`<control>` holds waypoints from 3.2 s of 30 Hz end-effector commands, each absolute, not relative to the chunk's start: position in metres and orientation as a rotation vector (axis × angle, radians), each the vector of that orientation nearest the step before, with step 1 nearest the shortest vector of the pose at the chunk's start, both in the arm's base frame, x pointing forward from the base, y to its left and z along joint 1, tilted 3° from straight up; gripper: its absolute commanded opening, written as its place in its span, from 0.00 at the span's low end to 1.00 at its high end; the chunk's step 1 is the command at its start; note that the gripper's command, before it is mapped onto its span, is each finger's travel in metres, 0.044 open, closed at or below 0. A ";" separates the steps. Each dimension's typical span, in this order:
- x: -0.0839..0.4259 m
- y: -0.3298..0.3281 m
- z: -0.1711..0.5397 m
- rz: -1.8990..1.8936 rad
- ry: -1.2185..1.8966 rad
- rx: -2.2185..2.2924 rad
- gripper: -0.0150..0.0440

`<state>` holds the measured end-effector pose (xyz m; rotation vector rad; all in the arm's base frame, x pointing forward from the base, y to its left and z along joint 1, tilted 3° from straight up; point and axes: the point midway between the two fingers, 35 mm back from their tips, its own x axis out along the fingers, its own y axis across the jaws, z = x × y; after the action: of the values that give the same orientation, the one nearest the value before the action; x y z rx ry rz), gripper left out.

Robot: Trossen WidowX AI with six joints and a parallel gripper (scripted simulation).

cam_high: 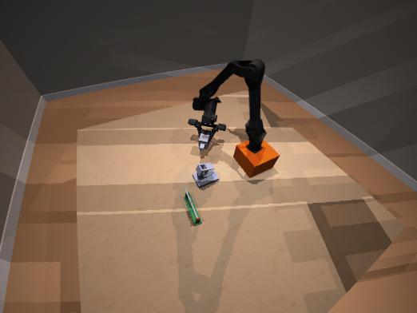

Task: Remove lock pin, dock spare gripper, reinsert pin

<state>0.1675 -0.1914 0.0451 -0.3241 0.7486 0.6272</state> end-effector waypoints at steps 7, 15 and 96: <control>0.166 -0.186 0.081 0.623 0.742 -0.333 0.25; 0.165 -0.186 0.074 0.625 0.749 -0.330 0.25; 0.245 -0.063 0.123 0.128 1.838 0.108 0.25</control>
<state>0.2422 -0.0685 0.1177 0.1182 1.8172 0.1894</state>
